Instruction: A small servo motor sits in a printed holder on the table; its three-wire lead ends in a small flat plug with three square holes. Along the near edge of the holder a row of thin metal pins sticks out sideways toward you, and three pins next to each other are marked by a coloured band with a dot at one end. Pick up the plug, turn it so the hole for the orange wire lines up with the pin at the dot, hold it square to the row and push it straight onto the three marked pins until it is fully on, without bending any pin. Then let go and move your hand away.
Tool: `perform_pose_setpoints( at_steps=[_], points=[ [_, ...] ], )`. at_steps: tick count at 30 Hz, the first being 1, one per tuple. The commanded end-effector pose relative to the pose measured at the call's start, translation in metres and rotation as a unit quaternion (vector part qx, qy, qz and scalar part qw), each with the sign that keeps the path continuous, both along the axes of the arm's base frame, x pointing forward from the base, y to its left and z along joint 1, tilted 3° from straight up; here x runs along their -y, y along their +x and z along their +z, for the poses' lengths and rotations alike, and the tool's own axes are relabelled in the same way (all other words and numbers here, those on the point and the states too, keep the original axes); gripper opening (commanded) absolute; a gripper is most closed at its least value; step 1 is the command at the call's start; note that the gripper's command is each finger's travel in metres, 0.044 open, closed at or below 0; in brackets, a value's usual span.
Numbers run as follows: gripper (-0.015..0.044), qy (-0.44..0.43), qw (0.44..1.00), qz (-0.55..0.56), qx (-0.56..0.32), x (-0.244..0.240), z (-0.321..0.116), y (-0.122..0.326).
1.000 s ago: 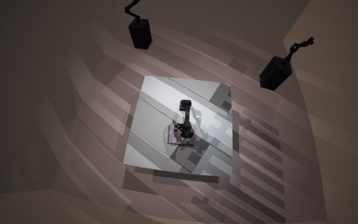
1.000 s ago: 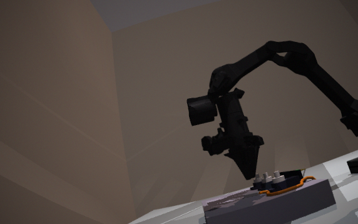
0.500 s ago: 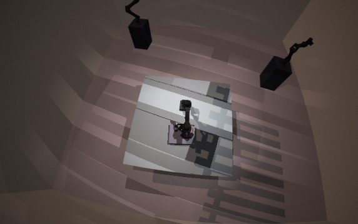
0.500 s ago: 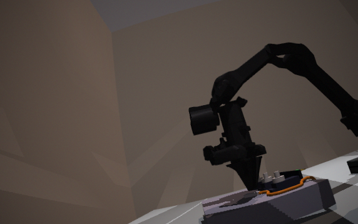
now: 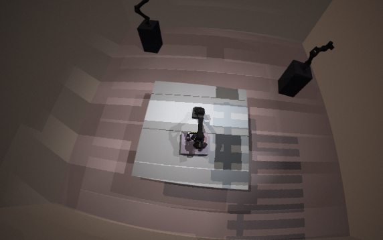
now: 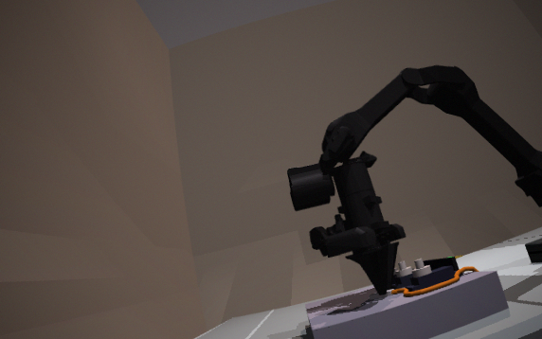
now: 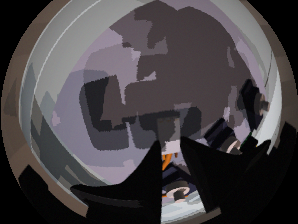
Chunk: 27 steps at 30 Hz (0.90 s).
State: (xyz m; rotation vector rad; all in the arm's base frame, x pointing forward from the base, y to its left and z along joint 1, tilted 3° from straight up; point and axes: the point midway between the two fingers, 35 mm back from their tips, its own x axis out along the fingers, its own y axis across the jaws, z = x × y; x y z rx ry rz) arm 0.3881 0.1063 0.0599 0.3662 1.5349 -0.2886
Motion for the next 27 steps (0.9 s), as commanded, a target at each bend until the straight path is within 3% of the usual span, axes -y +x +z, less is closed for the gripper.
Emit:
perform_pose_setpoints(
  at_steps=[1, 15, 27],
  points=[
    [0.0, 0.001, 1.0, -0.002, -0.002, 0.0, -0.002, -0.001],
    [0.0, 0.001, 1.0, -0.002, -0.002, 0.002, 0.056, -0.002],
    [0.0, 0.0, 0.999, 0.052, -0.001, 0.007, 0.066, -0.033]
  ],
)
